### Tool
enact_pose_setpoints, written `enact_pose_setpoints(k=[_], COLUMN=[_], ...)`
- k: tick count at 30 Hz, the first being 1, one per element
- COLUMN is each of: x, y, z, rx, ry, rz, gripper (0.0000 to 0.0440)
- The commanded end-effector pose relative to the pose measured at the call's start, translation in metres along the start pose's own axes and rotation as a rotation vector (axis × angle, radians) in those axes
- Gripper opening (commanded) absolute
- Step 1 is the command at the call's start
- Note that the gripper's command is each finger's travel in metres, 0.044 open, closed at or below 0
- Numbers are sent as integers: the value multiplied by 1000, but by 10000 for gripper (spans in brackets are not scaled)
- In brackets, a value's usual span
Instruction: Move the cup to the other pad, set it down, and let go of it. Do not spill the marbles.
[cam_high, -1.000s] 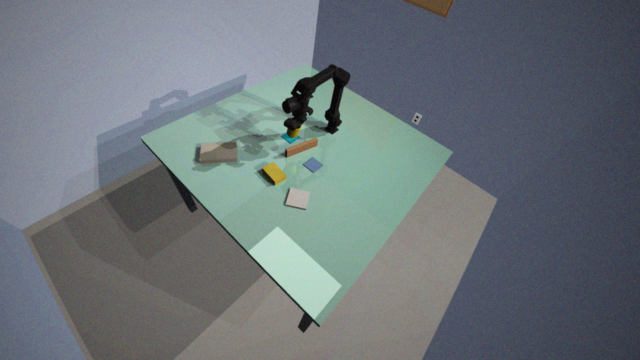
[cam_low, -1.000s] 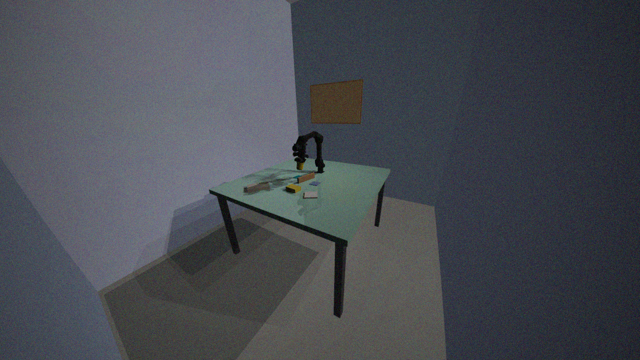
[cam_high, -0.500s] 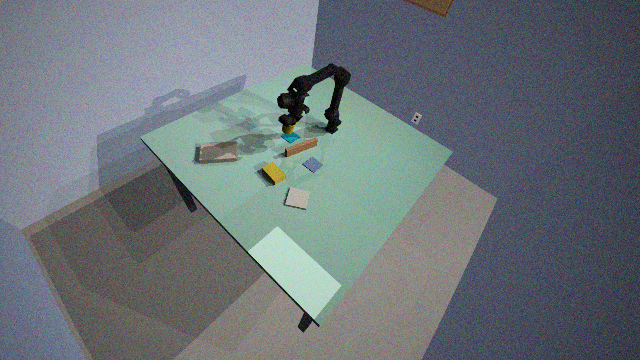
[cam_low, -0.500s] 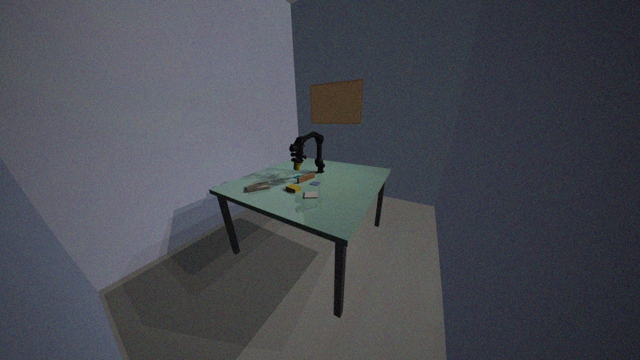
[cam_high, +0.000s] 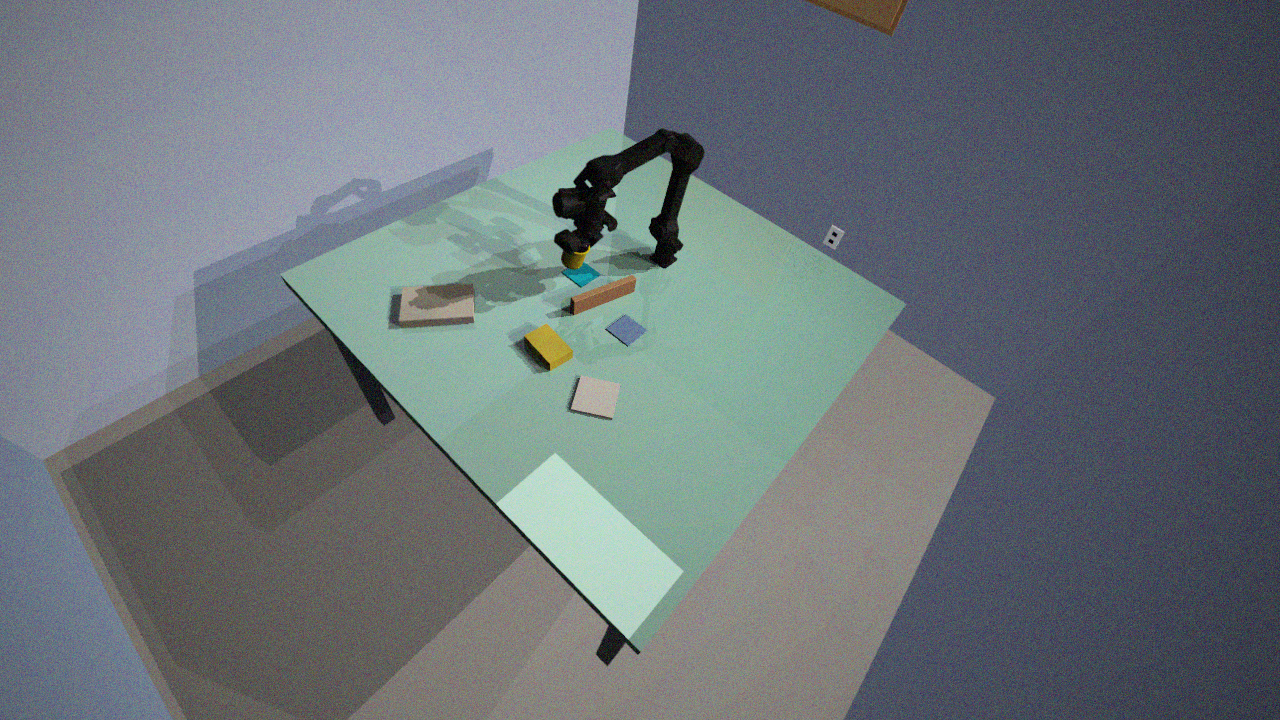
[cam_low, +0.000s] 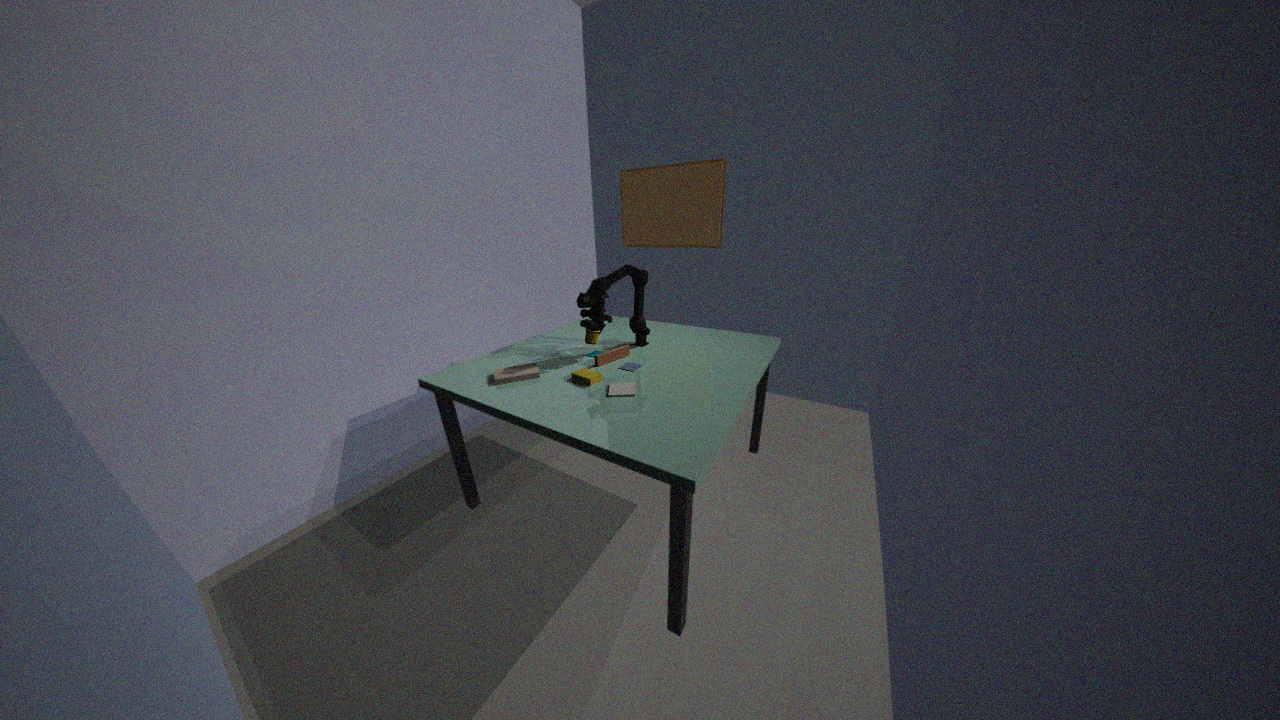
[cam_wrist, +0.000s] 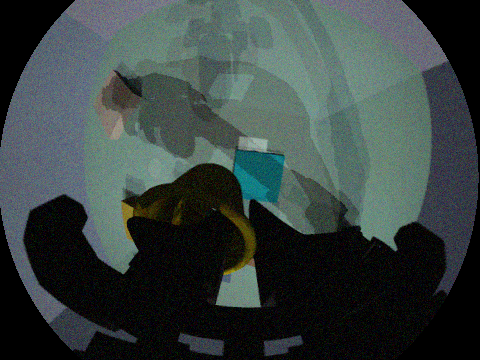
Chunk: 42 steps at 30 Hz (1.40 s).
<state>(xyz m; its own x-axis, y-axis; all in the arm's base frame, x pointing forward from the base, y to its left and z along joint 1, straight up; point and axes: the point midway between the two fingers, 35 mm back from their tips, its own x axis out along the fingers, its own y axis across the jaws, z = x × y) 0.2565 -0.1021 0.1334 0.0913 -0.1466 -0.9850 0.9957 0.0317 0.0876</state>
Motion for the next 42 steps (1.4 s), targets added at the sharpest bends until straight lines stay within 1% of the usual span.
enact_pose_setpoints(k=[1, 18, 23, 30, 34, 38, 42], x=[5, 43, 52, 62, 65, 61, 56], y=[-4, -28, -37, -49, -50, -45, -43], z=[1, -2, -3, -2, 1, 6, 8], rx=[12, 59, 74, 97, 109, 129, 140], ry=[-1, 2, 3, -3, -11, -20, -21], rz=[12, 1, -16, -34, -22, 25, 61], gripper=[0, 1, 12, 52, 87, 173, 176])
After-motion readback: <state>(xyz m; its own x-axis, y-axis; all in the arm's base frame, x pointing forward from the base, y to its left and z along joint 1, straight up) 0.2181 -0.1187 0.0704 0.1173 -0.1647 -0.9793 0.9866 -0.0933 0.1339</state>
